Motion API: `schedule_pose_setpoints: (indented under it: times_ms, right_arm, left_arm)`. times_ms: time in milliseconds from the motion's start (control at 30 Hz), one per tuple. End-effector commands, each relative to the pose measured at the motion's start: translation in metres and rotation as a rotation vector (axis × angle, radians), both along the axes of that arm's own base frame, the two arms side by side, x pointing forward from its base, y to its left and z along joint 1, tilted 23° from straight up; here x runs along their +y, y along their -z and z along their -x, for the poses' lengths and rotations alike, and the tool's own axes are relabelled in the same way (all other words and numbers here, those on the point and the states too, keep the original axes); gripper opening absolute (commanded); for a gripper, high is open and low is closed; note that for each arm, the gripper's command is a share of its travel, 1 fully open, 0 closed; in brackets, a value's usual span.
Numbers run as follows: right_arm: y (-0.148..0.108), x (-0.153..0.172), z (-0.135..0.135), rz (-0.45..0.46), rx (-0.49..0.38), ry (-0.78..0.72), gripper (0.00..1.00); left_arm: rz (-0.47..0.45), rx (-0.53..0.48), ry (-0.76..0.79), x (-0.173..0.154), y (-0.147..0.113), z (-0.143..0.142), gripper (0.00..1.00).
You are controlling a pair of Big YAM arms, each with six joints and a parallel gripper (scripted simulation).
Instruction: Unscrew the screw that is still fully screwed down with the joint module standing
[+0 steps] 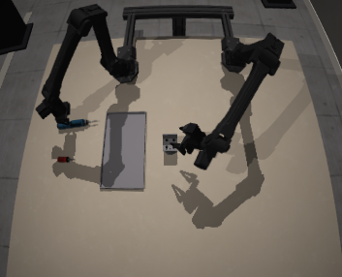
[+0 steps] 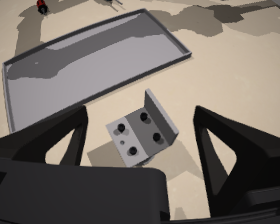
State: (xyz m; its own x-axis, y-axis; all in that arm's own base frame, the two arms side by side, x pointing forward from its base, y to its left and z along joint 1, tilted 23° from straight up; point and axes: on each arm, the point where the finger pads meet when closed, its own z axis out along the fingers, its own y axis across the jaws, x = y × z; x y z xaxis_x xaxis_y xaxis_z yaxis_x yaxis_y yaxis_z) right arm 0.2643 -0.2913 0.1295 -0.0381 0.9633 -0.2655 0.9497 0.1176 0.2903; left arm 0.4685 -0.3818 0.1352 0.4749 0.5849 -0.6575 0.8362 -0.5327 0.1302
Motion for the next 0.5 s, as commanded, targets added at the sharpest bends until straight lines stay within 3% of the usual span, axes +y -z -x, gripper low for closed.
schedule_pose_setpoints:
  times_ms: [0,300,467]
  right_arm:
    - [0.007,0.0,-0.001,-0.02,0.008,0.01,0.65]
    - [0.007,0.0,-0.001,-0.02,0.008,0.01,0.65]
    - [0.007,0.0,-0.001,-0.02,0.008,0.01,0.65]
  left_arm:
    - [0.046,-0.011,0.015,0.004,-0.014,-0.02,0.86]
    - [0.187,0.08,0.041,0.017,-0.028,-0.023,0.86]
    - [0.186,0.083,0.074,0.001,-0.028,-0.011,0.86]
